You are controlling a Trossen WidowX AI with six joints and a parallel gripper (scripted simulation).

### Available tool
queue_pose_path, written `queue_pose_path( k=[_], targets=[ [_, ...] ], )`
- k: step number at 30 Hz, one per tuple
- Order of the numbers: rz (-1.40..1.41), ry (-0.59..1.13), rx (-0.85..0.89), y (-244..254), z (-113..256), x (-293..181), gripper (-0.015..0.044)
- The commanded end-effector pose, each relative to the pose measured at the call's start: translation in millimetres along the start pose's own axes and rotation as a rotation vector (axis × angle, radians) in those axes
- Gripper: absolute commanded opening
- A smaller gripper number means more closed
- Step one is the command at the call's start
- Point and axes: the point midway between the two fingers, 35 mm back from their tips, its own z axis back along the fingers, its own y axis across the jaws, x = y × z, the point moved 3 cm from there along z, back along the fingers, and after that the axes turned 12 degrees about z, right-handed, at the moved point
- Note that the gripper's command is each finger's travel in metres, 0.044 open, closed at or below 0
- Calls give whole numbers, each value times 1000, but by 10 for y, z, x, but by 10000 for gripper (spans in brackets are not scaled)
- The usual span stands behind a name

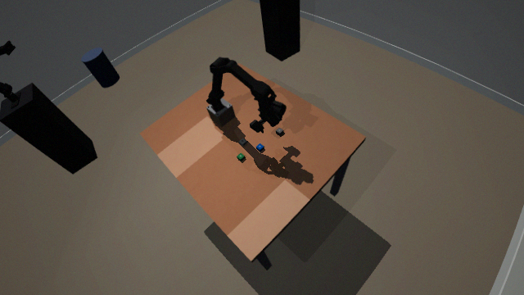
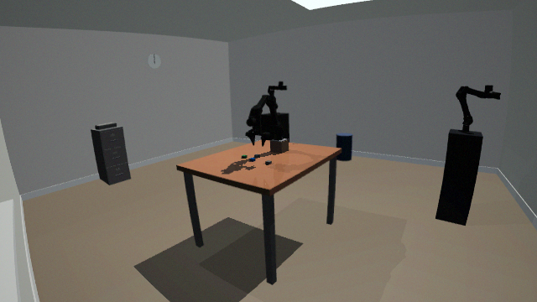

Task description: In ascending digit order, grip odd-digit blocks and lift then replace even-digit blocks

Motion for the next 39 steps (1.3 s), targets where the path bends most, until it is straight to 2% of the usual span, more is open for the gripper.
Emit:
queue_pose_path(
  k=[1,4,26,35,39],
  targets=[
    [-12,2,-7,-642,6,-208,400],
    [-12,2,-9,-770,5,-265,400],
    [-12,2,-9,-773,8,-283,400],
    [-12,12,-9,-811,7,-1221,400],
    [-12,12,-9,-805,-4,-1295,400]
  ],
)
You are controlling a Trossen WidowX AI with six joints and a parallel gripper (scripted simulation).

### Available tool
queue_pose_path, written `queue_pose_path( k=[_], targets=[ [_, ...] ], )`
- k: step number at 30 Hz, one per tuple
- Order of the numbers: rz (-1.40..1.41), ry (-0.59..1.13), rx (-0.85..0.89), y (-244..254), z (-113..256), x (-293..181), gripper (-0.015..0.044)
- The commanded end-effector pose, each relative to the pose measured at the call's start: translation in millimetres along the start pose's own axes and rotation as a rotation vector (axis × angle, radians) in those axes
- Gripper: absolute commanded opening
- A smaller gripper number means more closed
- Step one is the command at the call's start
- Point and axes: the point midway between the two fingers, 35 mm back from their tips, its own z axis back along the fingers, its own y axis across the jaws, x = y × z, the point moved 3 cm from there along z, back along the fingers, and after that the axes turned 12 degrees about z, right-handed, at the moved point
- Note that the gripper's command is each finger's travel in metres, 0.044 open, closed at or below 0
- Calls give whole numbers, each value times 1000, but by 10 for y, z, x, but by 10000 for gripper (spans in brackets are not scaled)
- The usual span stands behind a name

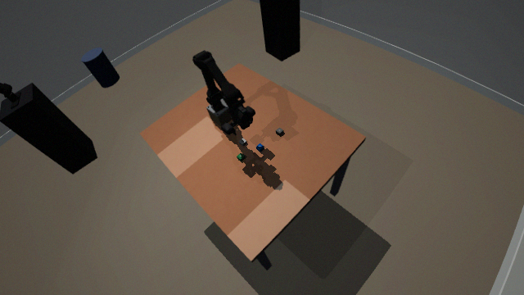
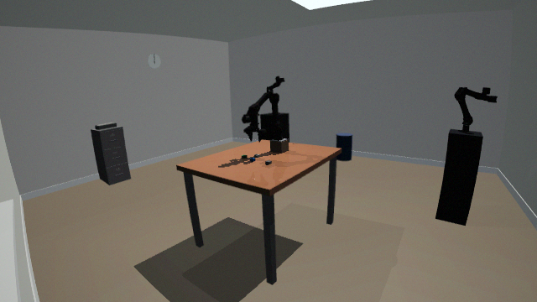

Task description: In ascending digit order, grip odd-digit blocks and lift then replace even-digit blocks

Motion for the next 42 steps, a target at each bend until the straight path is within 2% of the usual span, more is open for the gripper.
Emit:
queue_pose_path(
  k=[1,3,7,9,39,42],
  targets=[
    [7,-2,0,12,-27,-129,400],
    [7,-2,0,10,-61,-123,400],
    [7,-2,0,7,-713,-114,400],
    [7,-2,0,14,-841,-133,400],
    [7,-1,0,15,-1205,-136,400],
    [7,-1,0,15,-1205,-136,321]
  ],
)
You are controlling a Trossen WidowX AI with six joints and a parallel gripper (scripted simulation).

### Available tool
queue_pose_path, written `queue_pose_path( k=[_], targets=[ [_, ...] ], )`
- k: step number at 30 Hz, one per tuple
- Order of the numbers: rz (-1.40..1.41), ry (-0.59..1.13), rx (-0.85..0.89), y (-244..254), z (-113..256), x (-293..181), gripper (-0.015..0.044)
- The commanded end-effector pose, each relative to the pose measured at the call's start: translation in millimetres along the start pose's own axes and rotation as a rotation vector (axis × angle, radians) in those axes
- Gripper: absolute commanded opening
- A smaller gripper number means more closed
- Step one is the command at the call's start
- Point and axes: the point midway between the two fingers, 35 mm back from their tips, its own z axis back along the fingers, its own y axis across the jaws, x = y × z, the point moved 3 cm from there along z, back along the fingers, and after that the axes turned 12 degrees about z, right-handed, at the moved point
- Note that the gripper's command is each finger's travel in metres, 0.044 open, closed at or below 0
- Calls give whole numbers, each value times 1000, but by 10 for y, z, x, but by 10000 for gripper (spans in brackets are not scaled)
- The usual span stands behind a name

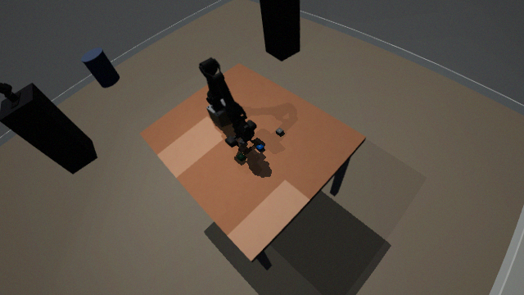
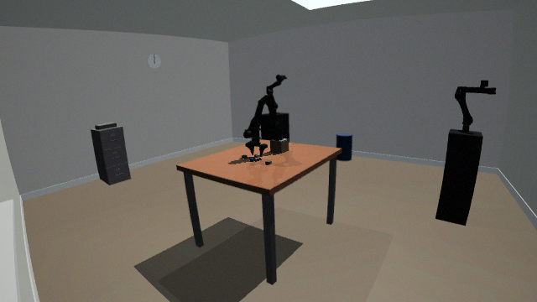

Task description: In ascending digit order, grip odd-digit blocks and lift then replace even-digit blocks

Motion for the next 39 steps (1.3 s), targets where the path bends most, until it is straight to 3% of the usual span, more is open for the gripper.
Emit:
queue_pose_path(
  k=[1,8,39],
  targets=[
    [4,4,2,6,-29,-15,295],
    [4,4,2,6,-29,-15,120],
    [4,4,2,6,-29,-15,120]
  ],
)
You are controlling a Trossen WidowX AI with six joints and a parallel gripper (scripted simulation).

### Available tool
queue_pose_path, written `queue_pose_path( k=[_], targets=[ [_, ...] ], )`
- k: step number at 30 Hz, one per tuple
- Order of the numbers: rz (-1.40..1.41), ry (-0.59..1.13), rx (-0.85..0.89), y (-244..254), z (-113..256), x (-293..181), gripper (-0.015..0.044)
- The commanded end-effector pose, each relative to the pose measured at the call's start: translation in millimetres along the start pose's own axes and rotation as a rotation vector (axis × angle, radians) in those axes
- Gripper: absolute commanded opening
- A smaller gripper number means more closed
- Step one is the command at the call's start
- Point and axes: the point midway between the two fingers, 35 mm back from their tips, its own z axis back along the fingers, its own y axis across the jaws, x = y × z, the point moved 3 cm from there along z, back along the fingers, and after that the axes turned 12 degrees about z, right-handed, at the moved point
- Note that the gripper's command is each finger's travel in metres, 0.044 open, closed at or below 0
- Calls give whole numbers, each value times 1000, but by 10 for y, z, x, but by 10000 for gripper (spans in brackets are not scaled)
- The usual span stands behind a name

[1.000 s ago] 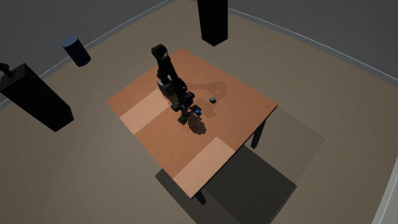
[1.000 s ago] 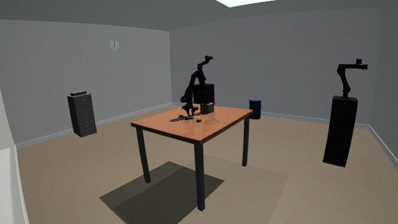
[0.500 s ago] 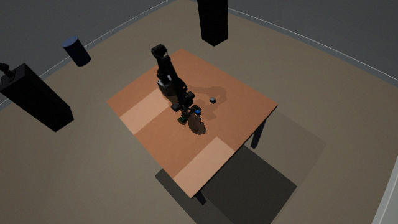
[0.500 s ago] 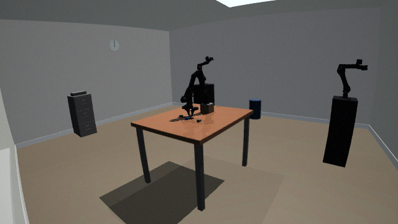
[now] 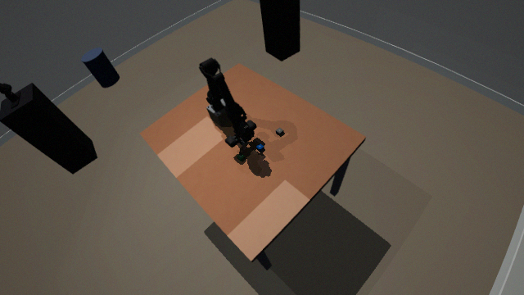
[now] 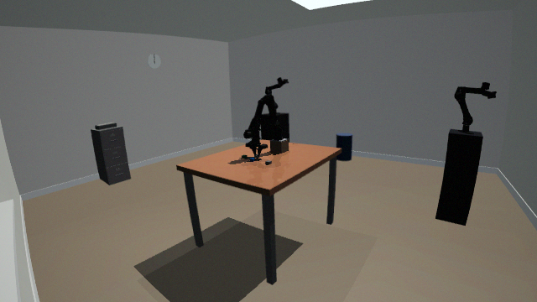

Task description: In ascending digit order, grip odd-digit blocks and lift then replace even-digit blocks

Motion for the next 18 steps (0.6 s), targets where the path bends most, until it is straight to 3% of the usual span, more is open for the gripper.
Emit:
queue_pose_path(
  k=[1,18],
  targets=[
    [4,-1,1,2,-4,-1,120],
    [12,-6,2,5,75,9,120]
  ],
)
